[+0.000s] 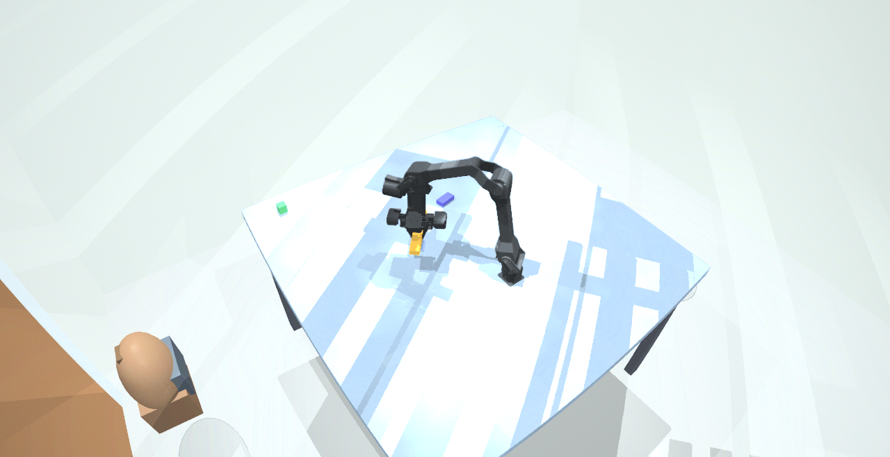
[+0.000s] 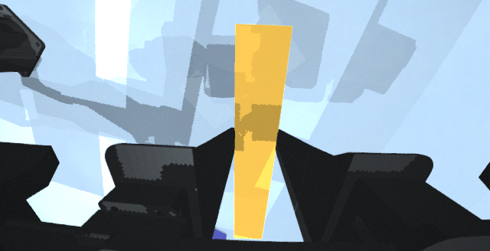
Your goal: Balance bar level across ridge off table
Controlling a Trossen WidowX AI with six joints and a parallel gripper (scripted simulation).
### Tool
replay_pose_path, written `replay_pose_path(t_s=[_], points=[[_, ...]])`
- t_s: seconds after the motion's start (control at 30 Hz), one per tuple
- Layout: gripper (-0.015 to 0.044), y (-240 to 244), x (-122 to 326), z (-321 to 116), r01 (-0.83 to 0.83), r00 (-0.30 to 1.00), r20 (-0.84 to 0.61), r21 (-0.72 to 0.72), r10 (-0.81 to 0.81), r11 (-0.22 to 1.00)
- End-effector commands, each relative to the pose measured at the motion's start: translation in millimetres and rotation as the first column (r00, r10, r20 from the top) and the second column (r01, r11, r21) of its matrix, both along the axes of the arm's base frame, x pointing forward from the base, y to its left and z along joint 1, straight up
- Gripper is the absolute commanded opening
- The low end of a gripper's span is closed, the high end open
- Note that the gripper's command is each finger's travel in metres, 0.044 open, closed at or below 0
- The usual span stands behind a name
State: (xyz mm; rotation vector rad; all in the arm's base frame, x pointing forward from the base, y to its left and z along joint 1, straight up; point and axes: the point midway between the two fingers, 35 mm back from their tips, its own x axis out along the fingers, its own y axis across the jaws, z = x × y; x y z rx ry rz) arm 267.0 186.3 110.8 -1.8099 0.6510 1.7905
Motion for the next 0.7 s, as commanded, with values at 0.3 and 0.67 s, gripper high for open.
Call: replay_pose_path(t_s=[0.3, 0.67], points=[[0.0000, -0.3, 0.8, -1.1, -0.001, 1.000, 0.004, -0.001, 0.001, 1.000], [0.0000, -0.4, 0.6, -2.1, -0.001, 1.000, 0.004, -0.001, 0.001, 1.000]])
